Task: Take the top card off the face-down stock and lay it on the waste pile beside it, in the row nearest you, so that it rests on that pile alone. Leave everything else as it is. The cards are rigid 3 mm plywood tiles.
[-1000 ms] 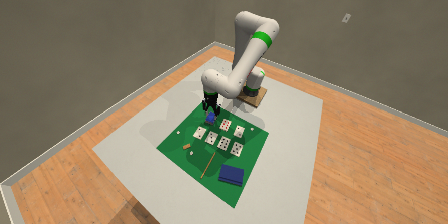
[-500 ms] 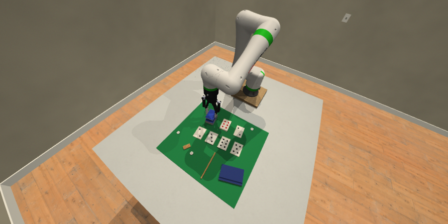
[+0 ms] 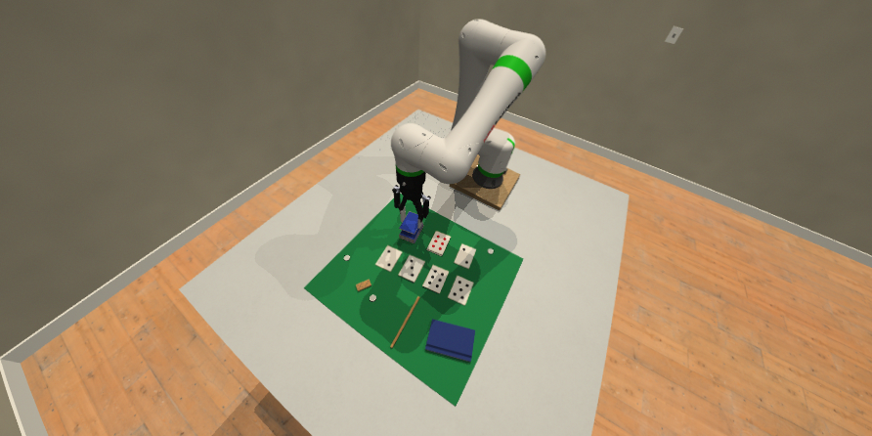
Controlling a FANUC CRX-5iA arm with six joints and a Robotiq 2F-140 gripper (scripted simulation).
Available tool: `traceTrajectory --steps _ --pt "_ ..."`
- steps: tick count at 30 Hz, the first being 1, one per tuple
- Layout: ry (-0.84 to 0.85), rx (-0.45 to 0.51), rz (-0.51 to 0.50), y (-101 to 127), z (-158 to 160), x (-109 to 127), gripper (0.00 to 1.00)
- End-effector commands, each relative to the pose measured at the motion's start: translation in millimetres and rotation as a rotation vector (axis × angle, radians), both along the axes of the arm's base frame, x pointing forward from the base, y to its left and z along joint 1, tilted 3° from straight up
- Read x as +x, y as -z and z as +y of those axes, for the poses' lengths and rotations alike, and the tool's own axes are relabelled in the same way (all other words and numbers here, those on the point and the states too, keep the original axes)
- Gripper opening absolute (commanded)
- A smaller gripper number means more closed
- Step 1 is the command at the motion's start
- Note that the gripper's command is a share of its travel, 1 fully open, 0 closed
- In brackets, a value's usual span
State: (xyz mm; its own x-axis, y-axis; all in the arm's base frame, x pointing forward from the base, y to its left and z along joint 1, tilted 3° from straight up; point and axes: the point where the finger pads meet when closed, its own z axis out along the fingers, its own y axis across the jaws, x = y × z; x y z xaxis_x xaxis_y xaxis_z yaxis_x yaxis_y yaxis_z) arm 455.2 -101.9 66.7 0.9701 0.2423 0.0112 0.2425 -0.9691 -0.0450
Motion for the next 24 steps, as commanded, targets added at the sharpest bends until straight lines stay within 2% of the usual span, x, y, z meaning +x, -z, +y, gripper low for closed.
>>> traceTrajectory --steps 1,7,14,16,24 --pt "0.0 0.0 0.0 0 1 0 0.43" --pt "0.002 0.0 0.0 -1 15 -3 0.43" --pt "0.007 0.0 0.0 -3 51 -11 0.43" --pt "0.007 0.0 0.0 -3 51 -11 0.43" --pt "0.013 0.0 0.0 -5 95 -20 0.43"
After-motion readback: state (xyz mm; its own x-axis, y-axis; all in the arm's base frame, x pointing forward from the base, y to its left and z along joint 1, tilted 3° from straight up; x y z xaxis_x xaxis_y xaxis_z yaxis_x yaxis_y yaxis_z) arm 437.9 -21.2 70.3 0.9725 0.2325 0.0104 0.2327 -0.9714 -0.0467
